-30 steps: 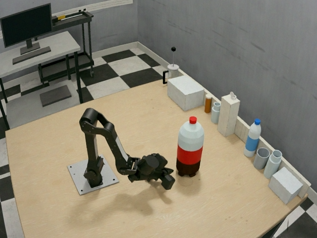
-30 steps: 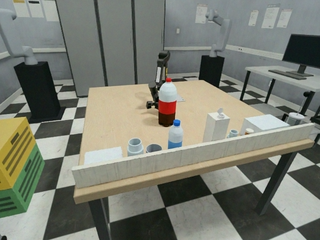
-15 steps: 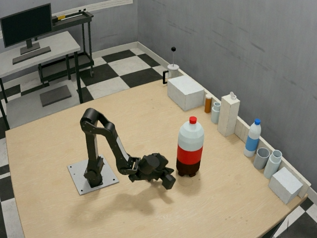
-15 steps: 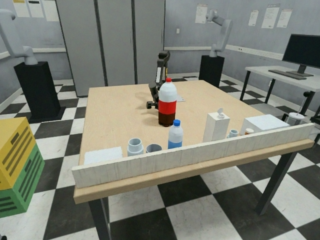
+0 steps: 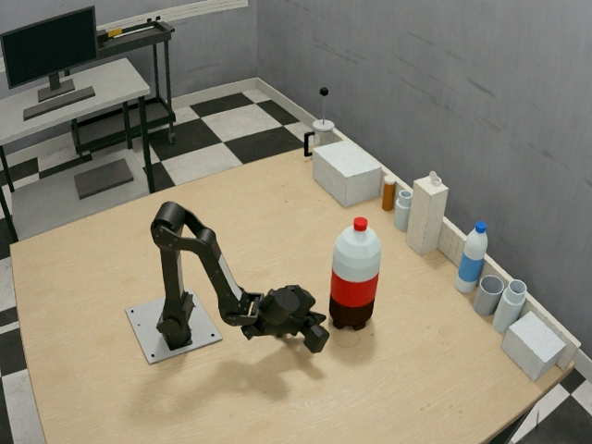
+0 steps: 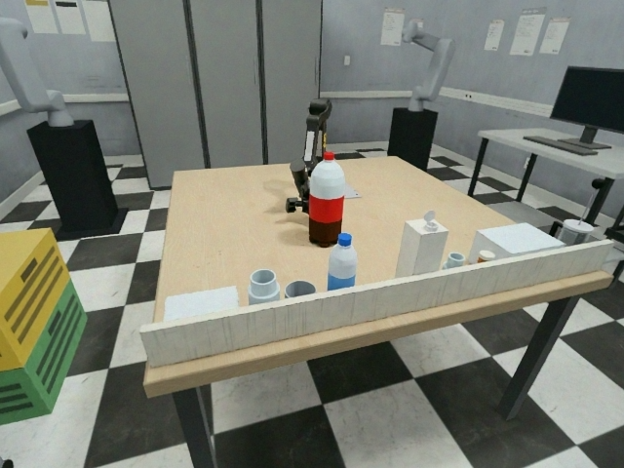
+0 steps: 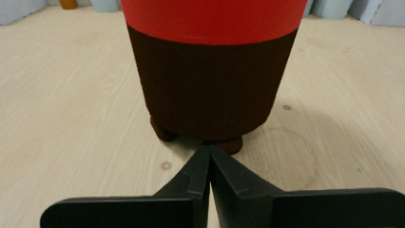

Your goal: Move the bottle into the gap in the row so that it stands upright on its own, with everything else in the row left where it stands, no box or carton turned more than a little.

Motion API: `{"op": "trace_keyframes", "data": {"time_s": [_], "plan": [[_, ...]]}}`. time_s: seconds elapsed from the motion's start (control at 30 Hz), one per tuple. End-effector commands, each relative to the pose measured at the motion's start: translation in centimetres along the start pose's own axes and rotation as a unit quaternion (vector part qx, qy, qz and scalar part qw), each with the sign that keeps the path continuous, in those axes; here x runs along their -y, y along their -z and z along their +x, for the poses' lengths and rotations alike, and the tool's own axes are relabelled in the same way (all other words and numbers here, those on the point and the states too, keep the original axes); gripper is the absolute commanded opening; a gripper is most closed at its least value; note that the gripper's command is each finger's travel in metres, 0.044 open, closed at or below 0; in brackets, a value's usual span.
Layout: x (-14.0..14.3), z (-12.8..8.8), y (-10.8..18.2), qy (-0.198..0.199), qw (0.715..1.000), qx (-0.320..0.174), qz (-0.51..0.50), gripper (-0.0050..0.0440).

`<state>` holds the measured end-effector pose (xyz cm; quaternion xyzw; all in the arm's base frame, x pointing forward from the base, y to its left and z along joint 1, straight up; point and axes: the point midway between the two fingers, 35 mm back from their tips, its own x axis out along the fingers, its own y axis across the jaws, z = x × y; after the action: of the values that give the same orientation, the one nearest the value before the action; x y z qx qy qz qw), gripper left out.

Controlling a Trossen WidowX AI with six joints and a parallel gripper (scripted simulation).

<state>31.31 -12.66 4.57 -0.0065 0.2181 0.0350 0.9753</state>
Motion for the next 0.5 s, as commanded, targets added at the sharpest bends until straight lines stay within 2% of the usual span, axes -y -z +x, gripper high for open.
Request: {"op": "trace_keyframes", "data": {"time_s": [0.0, 0.47], "plan": [[0.4, 0.3, -0.7, 0.002, 1.0, 0.006, -0.004, -0.005], [0.1, 1.3, -0.8, 0.001, 1.0, 0.003, 0.0, -0.005]]}}
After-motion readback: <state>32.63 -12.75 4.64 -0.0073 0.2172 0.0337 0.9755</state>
